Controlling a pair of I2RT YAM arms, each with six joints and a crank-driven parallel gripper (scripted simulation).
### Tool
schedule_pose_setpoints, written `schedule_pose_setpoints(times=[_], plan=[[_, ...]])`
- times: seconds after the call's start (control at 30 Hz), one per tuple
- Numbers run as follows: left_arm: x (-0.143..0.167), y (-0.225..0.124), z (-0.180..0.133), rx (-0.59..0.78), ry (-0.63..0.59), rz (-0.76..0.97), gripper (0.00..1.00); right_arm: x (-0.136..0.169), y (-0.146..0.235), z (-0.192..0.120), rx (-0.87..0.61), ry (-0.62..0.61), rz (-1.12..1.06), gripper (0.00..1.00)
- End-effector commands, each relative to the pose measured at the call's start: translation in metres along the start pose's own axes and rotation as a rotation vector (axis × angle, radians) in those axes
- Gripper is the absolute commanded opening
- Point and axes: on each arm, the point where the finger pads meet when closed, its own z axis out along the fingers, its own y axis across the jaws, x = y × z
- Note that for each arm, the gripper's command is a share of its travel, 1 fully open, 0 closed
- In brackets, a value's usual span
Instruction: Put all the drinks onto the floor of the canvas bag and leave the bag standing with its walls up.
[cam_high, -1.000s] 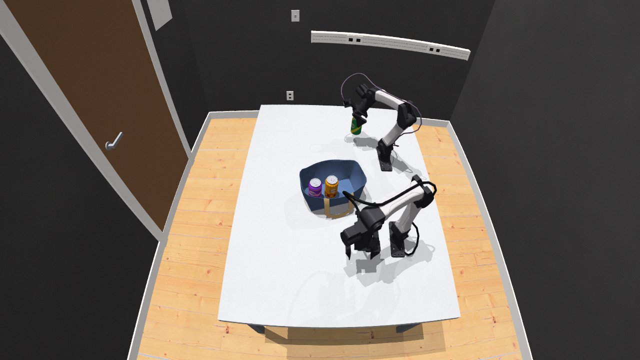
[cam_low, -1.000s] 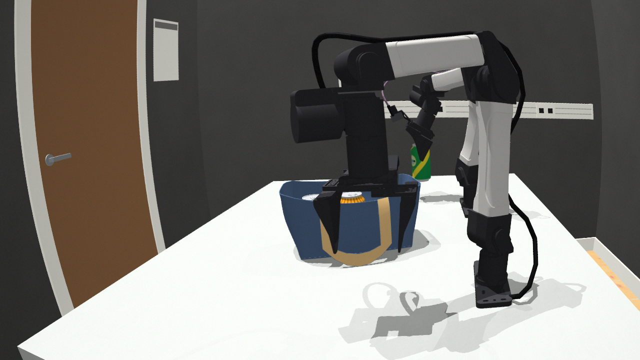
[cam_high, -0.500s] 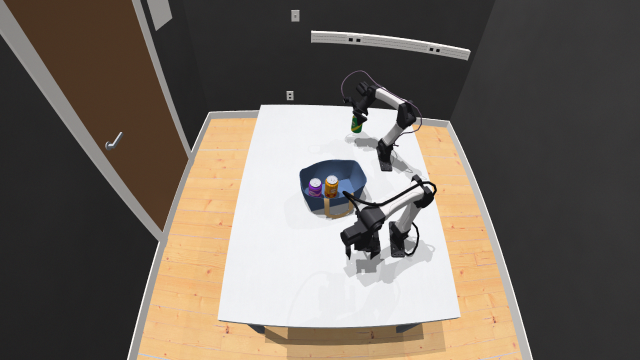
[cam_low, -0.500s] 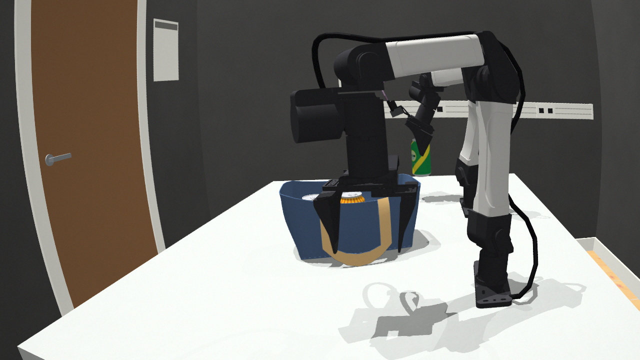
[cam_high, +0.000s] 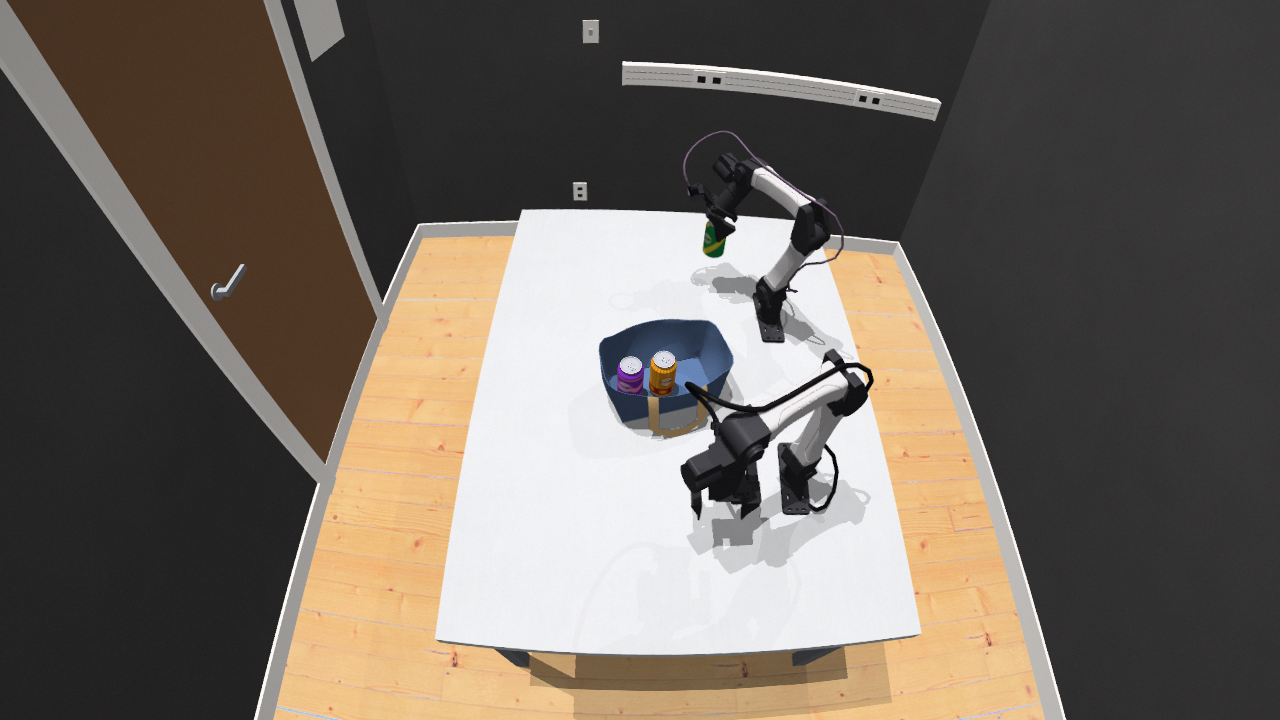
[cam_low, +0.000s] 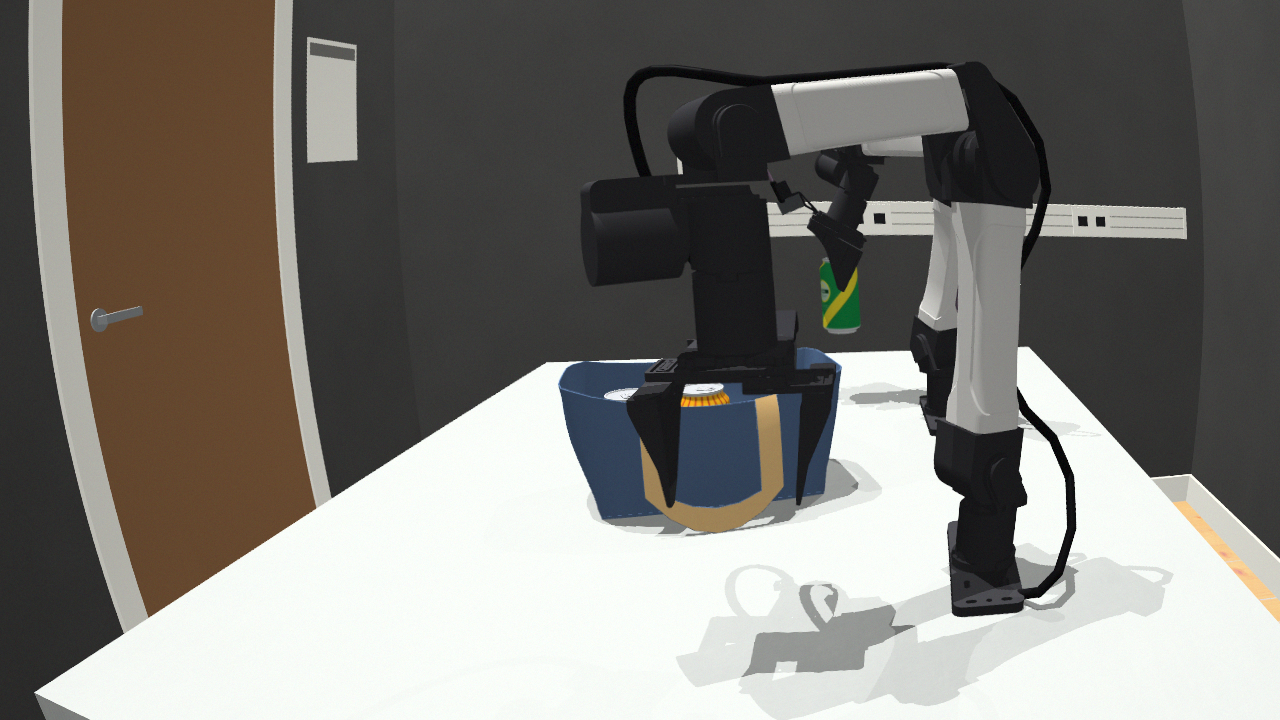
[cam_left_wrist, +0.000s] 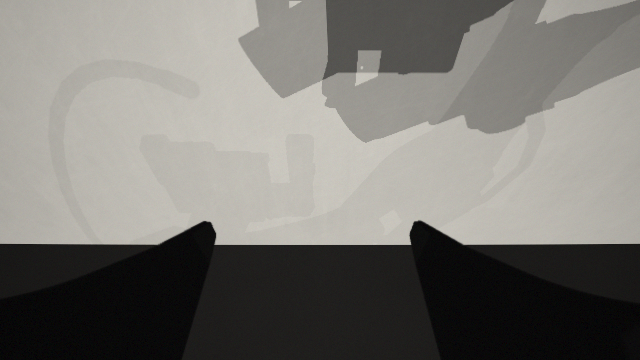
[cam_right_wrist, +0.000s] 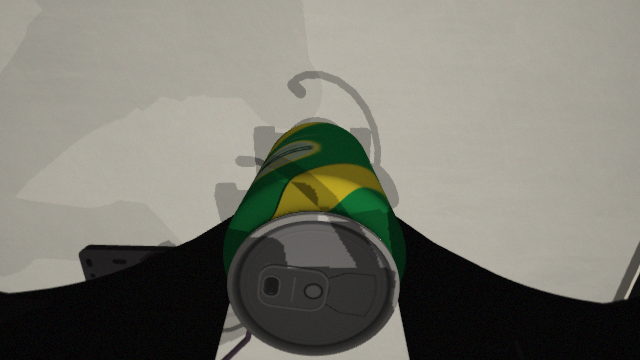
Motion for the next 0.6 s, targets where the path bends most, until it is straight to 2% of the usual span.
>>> schedule_pose_setpoints(times=[0.0, 0.1, 0.33, 0.4, 0.5, 0.57], plan=[[0.006, 0.009, -0.017, -0.072, 0.033, -0.004, 1.00, -0.018, -0.003, -0.020, 0.020, -0.042, -0.031, 0.74], [0.006, 0.009, -0.017, -0.072, 0.033, -0.004, 1.00, -0.027, -0.010, -0.025, 0.073, -0.084, -0.063, 0.74], [0.006, 0.009, -0.017, -0.072, 0.033, -0.004, 1.00, -0.027, -0.008, -0.025, 0.075, -0.088, -0.061, 0.74], [0.006, 0.009, -0.017, -0.072, 0.033, -0.004, 1.00, -0.012, 0.000, -0.010, 0.033, -0.055, -0.034, 0.74], [0.006, 0.009, -0.017, -0.072, 0.033, -0.004, 1.00, -0.020, -0.004, -0.018, 0.060, -0.077, -0.051, 0.74], [0.006, 0.009, -0.017, -0.072, 0.033, -0.004, 1.00, -0.011, 0.000, -0.009, 0.034, -0.055, -0.037, 0.74]])
